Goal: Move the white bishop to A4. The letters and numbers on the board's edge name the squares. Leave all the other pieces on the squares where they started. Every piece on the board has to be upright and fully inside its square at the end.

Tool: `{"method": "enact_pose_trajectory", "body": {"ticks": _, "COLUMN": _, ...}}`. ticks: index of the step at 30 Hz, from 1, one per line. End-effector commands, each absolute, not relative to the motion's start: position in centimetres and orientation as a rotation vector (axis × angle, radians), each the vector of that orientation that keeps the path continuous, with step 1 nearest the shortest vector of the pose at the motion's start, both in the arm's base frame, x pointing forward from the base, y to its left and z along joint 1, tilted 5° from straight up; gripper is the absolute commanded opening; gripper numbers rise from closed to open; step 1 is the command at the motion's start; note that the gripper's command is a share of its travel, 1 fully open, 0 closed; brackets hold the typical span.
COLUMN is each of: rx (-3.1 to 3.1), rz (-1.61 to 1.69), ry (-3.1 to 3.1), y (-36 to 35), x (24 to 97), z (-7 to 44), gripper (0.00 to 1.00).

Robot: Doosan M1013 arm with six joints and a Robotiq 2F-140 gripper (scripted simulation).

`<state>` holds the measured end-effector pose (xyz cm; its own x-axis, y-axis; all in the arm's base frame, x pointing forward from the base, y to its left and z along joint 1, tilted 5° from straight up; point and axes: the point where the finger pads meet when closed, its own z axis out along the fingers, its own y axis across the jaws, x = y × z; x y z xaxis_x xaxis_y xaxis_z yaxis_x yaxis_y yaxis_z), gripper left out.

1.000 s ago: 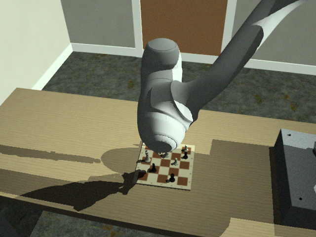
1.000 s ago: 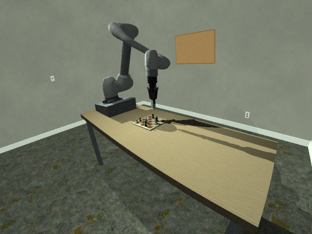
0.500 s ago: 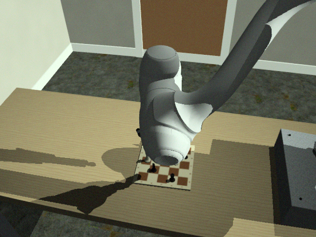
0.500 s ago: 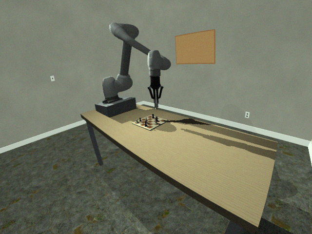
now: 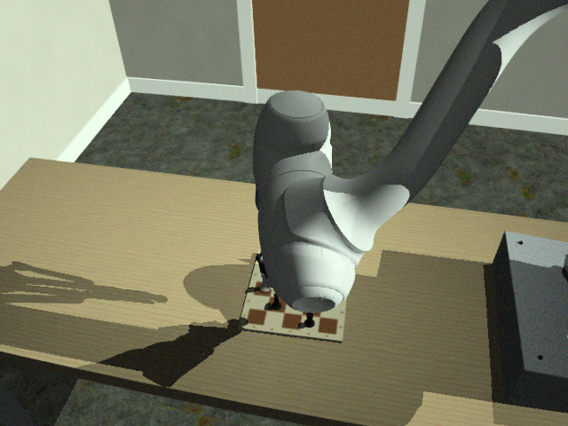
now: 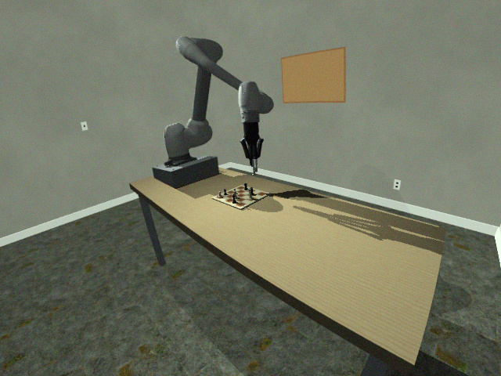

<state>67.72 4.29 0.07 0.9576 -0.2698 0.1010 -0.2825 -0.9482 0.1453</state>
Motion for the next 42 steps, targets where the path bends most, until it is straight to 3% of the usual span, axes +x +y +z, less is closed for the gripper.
{"method": "enact_pose_trajectory", "body": {"ticks": 1, "rx": 3.007, "rz": 0.086, "ry": -0.006, "y": 4.5, "x": 67.8, "z": 0.1, "gripper": 0.0}}
{"method": "enact_pose_trajectory", "body": {"ticks": 35, "rx": 2.258, "rz": -0.116, "ry": 2.232, "y": 4.6, "x": 67.8, "z": -1.4, "gripper": 0.0}}
{"method": "enact_pose_trajectory", "body": {"ticks": 42, "rx": 2.258, "rz": -0.116, "ry": 2.232, "y": 4.5, "x": 67.6, "z": -4.5, "gripper": 0.0}}
